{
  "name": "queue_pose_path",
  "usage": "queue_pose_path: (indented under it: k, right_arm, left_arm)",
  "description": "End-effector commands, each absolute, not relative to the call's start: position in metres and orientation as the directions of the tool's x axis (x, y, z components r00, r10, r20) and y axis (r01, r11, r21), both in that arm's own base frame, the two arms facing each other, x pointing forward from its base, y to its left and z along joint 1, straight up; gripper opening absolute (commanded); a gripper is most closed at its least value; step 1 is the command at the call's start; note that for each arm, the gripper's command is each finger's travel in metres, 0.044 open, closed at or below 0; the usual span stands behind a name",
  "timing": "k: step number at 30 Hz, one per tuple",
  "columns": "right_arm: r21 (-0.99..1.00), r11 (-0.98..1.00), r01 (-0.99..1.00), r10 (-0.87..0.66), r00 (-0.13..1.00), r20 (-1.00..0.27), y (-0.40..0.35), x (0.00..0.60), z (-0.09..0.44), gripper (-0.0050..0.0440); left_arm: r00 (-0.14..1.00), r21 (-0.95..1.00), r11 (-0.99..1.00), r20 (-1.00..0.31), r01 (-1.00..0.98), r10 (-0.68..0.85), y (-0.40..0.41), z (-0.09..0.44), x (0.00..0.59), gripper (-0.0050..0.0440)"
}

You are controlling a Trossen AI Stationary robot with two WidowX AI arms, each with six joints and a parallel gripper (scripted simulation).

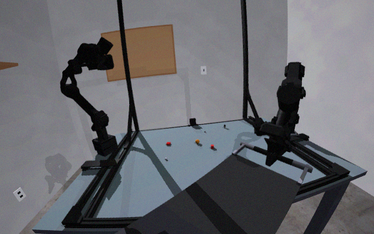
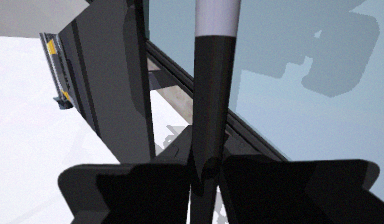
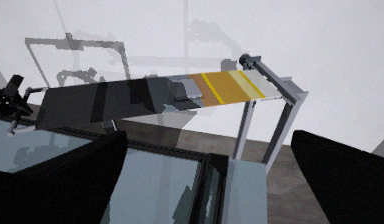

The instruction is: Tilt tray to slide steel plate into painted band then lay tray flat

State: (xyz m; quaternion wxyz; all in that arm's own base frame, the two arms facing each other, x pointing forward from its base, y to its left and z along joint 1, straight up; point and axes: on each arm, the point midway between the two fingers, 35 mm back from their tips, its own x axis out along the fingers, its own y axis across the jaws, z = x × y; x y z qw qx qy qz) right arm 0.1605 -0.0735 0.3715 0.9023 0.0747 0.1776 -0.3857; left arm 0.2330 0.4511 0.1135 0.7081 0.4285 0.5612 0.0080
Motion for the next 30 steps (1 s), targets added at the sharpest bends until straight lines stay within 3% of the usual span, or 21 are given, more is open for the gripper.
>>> queue_pose_path:
  k: [1,30]
  right_arm:
    - [0.000,0.688,0.726,-0.672,0.637,-0.376,-0.074,0.160,0.372,0.0440]
    - [0.000,0.688,0.726,-0.672,0.637,-0.376,-0.074,0.160,0.372,0.0440]
  left_arm:
    - [0.374,0.626,0.625,-0.780,0.466,0.502,0.452,0.122,0.234,0.0000]
    - [0.384,0.642,0.615,-0.767,0.459,0.514,0.454,0.142,0.235,0.0000]
